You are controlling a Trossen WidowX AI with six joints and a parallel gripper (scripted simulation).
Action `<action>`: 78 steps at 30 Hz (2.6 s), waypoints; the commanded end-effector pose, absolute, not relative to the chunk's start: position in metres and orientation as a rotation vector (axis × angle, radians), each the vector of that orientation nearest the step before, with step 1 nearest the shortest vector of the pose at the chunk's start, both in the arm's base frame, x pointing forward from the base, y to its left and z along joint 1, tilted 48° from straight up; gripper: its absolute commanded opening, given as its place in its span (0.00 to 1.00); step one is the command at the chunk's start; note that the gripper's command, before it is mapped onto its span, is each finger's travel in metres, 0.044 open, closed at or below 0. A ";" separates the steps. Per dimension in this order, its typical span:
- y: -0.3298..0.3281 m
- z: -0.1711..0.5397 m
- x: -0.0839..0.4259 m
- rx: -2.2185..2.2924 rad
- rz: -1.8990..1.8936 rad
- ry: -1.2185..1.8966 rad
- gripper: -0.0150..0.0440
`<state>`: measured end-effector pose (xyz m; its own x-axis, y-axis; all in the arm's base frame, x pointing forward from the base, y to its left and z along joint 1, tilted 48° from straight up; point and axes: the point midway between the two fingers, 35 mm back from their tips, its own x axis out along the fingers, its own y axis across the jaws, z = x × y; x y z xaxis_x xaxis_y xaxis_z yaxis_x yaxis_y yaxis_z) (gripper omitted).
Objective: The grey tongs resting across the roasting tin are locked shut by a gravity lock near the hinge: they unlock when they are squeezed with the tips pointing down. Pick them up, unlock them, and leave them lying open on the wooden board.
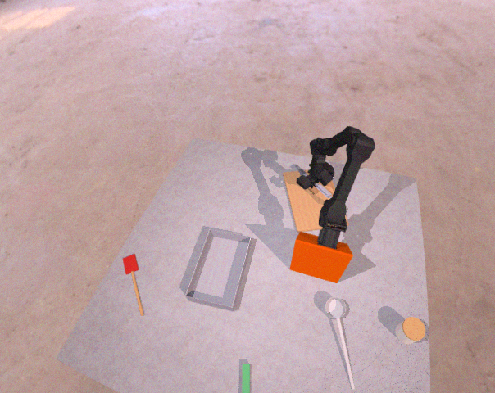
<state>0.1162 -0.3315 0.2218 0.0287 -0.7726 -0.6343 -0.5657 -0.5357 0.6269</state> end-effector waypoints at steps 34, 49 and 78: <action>-0.336 0.220 0.119 2.099 -1.523 -1.390 1.00; -0.332 0.315 0.215 2.117 -1.528 -1.375 1.00; -0.287 0.359 0.223 2.133 -1.510 -1.362 1.00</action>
<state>0.2247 -0.2871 0.3570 0.0602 -0.7579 -0.6496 -0.5577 -0.5653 0.6079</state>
